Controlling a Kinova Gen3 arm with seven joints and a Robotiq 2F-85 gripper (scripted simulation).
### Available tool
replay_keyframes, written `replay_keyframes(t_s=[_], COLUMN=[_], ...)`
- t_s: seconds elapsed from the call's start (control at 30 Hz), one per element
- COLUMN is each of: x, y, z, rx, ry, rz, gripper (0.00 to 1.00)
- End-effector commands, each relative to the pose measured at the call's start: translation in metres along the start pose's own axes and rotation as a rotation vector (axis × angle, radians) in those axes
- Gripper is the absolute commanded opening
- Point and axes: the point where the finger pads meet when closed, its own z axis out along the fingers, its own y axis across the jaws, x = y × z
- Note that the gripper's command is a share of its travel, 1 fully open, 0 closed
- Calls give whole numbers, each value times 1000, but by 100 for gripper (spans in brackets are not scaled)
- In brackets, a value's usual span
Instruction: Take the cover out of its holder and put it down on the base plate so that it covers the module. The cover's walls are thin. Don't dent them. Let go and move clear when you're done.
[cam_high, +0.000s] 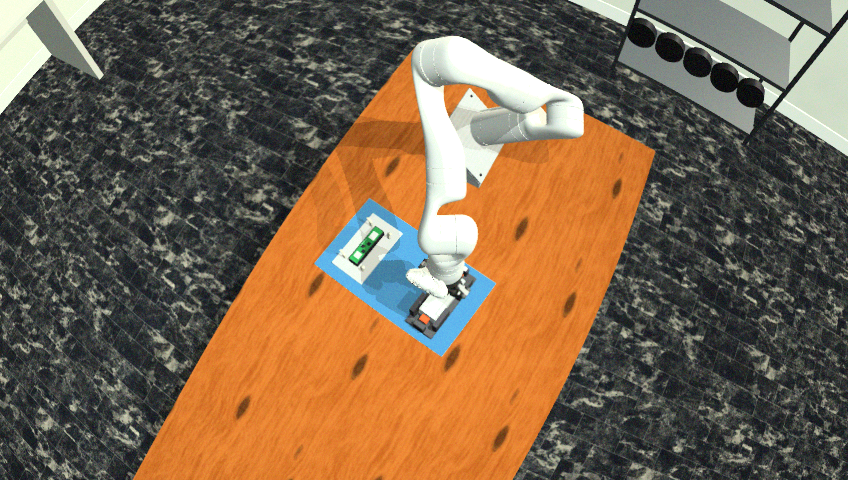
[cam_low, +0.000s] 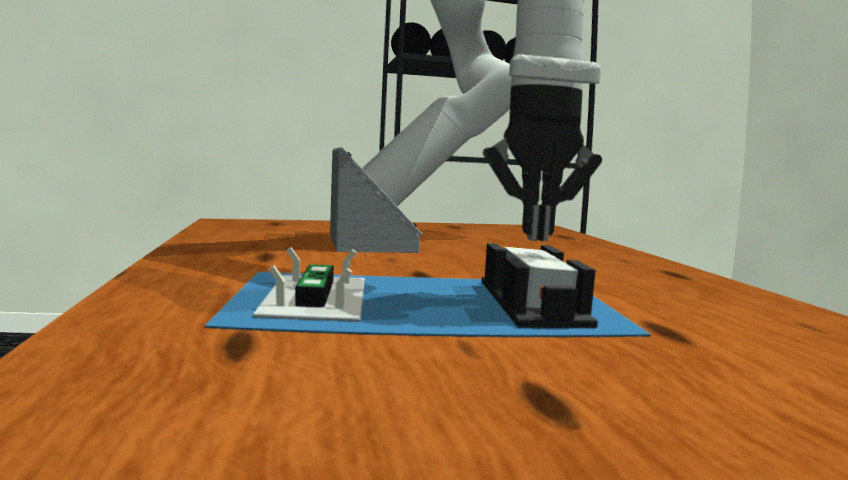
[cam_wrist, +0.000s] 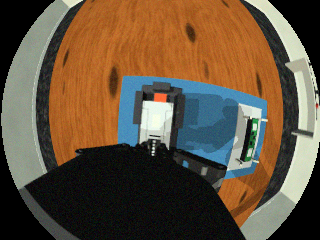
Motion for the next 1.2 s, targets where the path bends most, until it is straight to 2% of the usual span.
replay_keyframes(t_s=[0.0,0.97,1.0,1.17], x=[0,0,0,0], y=[0,0,0,0], z=[-1,-1,-1,-1], rx=[0,0,0,0], ry=[2,2,2,2], rz=[0,0,0,0], gripper=[0,0,100,100])
